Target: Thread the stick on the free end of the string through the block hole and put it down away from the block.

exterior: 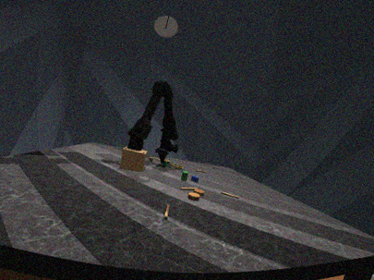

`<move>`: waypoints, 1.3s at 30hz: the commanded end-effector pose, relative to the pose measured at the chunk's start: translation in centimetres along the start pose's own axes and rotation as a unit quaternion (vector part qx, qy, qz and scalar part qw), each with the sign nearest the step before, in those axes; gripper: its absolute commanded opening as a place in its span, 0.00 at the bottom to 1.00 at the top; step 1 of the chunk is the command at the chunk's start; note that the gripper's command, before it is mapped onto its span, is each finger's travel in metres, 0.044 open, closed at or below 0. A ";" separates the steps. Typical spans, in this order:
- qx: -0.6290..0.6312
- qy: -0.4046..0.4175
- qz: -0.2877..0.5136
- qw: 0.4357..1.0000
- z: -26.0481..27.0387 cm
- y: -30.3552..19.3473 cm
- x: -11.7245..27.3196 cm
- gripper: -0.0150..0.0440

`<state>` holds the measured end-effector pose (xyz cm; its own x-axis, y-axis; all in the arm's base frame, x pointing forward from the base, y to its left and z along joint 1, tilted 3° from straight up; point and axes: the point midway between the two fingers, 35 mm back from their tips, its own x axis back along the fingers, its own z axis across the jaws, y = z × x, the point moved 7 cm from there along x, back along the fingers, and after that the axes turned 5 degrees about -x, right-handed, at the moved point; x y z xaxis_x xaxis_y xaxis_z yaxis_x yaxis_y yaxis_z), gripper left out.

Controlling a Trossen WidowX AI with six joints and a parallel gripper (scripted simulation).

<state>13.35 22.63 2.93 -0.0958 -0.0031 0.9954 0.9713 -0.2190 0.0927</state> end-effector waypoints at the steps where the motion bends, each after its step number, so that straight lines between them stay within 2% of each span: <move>1: -0.005 0.001 -0.026 1.000 -0.2 -0.6 -0.2 0.25; 39: -0.019 0.015 -0.036 0.999 0.1 -0.8 -0.3 0.25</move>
<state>12.69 23.01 2.61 -0.1694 -0.0166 0.9854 0.9542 -0.2529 0.1597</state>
